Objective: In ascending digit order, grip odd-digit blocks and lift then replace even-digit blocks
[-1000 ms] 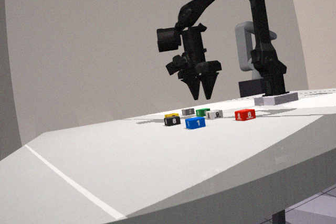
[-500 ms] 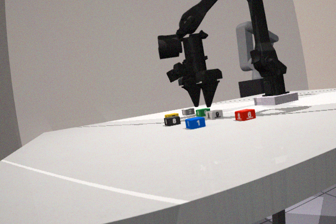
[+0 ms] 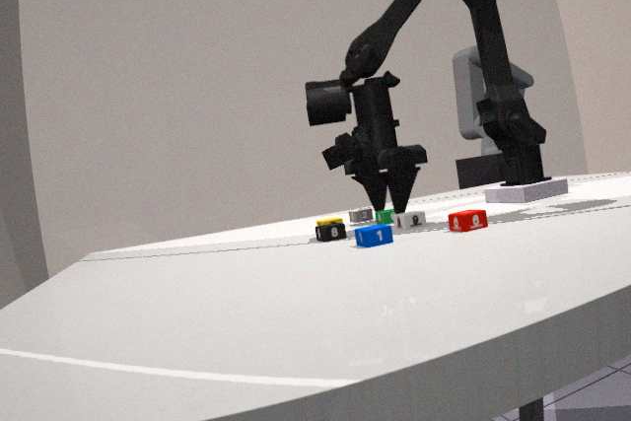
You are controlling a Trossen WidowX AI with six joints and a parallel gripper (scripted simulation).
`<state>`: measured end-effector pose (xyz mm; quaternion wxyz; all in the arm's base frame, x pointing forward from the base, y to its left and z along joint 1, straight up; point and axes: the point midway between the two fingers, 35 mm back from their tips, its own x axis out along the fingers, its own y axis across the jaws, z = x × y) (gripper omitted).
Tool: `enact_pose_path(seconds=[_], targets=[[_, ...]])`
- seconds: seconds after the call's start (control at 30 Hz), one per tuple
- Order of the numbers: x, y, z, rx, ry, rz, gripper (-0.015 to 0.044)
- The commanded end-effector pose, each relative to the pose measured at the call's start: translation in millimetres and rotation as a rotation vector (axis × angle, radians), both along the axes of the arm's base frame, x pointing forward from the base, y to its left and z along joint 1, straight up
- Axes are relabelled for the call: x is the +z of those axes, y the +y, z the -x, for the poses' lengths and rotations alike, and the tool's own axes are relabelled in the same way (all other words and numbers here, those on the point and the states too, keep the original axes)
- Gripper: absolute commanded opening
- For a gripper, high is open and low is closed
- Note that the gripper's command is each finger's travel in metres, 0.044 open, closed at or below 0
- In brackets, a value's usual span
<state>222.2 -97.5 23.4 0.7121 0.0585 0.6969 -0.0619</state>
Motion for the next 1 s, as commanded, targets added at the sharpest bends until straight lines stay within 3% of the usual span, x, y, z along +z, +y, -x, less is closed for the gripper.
enact_pose_path(seconds=[0.0,0.1,0.97], targets=[[-0.7,-0.1,-0.2,0.006,0.0,0.001,0.019],[-0.7,-0.1,-0.2,0.006,0.0,0.001,0.012],[-0.5,-0.1,-0.2,0.006,0.0,0.001,0.012]])
